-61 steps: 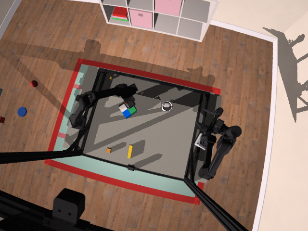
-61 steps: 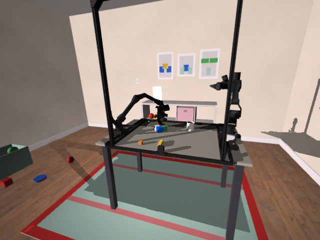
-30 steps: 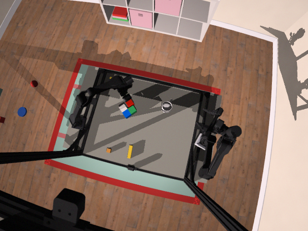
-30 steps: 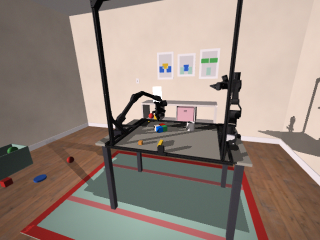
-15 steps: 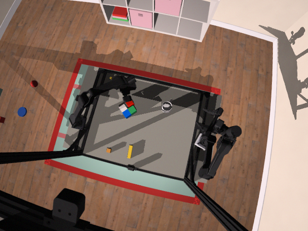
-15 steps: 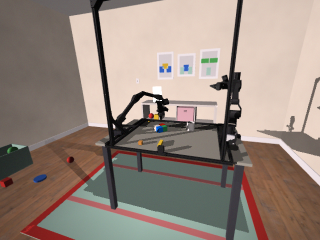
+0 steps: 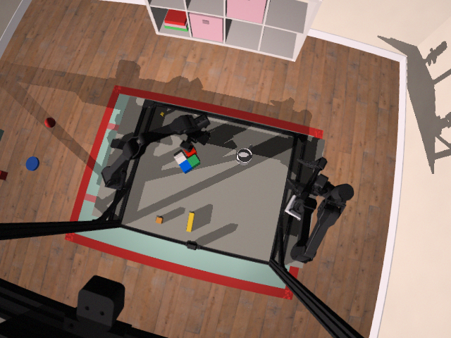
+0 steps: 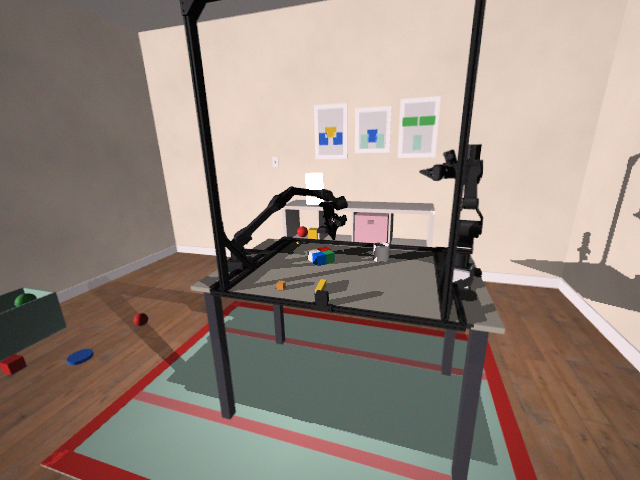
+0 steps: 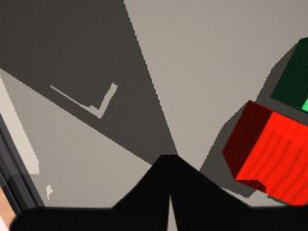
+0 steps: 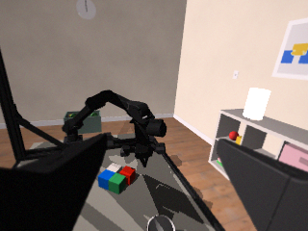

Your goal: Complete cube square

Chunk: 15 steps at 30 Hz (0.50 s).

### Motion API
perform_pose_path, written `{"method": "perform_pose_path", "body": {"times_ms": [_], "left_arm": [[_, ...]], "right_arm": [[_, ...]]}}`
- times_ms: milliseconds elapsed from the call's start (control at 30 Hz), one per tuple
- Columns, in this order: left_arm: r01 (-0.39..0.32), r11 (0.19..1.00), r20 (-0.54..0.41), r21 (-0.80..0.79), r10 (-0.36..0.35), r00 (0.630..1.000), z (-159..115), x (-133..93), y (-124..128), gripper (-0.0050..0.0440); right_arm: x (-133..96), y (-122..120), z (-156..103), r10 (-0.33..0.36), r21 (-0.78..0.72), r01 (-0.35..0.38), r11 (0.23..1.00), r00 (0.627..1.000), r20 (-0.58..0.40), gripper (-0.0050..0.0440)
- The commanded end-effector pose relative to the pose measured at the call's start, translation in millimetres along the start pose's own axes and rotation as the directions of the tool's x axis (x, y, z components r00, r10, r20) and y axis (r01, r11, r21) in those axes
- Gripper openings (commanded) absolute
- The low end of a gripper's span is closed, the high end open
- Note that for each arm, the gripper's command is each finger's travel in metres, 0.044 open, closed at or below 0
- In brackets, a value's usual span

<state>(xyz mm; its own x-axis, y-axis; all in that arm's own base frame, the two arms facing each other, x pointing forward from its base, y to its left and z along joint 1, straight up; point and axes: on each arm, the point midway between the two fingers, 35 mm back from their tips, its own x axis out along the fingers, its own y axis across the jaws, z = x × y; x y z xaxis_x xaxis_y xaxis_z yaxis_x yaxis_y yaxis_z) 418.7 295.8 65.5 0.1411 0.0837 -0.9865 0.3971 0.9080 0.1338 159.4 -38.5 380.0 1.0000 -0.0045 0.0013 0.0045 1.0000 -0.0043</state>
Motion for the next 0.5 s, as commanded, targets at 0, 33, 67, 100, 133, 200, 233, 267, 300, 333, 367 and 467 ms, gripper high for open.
{"method": "perform_pose_path", "body": {"times_ms": [0,33,67,100,133,200,233,267,300,333,367,467], "left_arm": [[-0.003,0.968,0.014,0.251,0.000,1.000,17.3,12.5,1.4,0.0000],[-0.007,0.957,0.016,0.291,0.002,1.000,19.4,12.7,1.8,0.0000],[-0.008,0.954,0.017,0.301,0.003,1.000,20.2,12.8,1.9,0.0000],[-0.008,0.954,0.017,0.301,0.003,1.000,20.2,12.8,1.9,0.0000],[-0.008,0.954,0.017,0.301,0.003,1.000,20.2,12.8,1.9,0.0000],[-0.008,0.954,0.017,0.301,0.003,1.000,20.2,12.8,1.9,0.0000],[-0.008,0.954,0.017,0.301,0.003,1.000,20.2,12.8,1.9,0.0000],[-0.008,0.954,0.017,0.301,0.003,1.000,20.2,12.8,1.9,0.0000],[-0.008,0.954,0.017,0.301,0.003,1.000,20.2,12.8,1.9,0.0000],[-0.008,0.954,0.017,0.301,0.003,1.000,20.2,12.8,1.9,0.0000],[-0.008,0.954,0.017,0.301,0.003,1.000,20.2,12.8,1.9,0.0000],[-0.008,0.954,0.017,0.301,0.003,1.000,20.2,12.8,1.9,0.0000]], "right_arm": [[-0.1,0.8,0.2,0.004,0.005,-0.004,1.000,1.000,0.000,0.0400],[-0.1,0.8,0.2,0.004,0.005,-0.004,1.000,1.000,0.000,0.0400],[-0.1,0.8,0.2,0.004,0.005,-0.004,1.000,1.000,0.000,0.0400],[-0.1,0.8,0.2,0.004,0.005,-0.004,1.000,1.000,0.000,0.0400],[-0.1,0.8,0.2,0.004,0.005,-0.004,1.000,1.000,0.000,0.0400],[-0.1,0.8,0.2,0.004,0.005,-0.004,1.000,1.000,0.000,0.0400],[-0.1,0.8,0.2,0.004,0.005,-0.004,1.000,1.000,0.000,0.0400],[-0.1,0.8,0.2,0.004,0.005,-0.004,1.000,1.000,0.000,0.0400],[-0.1,0.8,0.2,0.004,0.005,-0.004,1.000,1.000,0.000,0.0400],[-0.1,0.8,0.2,0.004,0.005,-0.004,1.000,1.000,0.000,0.0400],[-0.1,0.8,0.2,0.004,0.005,-0.004,1.000,1.000,0.000,0.0400],[-0.1,0.8,0.2,0.004,0.005,-0.004,1.000,1.000,0.000,0.0400]]}}
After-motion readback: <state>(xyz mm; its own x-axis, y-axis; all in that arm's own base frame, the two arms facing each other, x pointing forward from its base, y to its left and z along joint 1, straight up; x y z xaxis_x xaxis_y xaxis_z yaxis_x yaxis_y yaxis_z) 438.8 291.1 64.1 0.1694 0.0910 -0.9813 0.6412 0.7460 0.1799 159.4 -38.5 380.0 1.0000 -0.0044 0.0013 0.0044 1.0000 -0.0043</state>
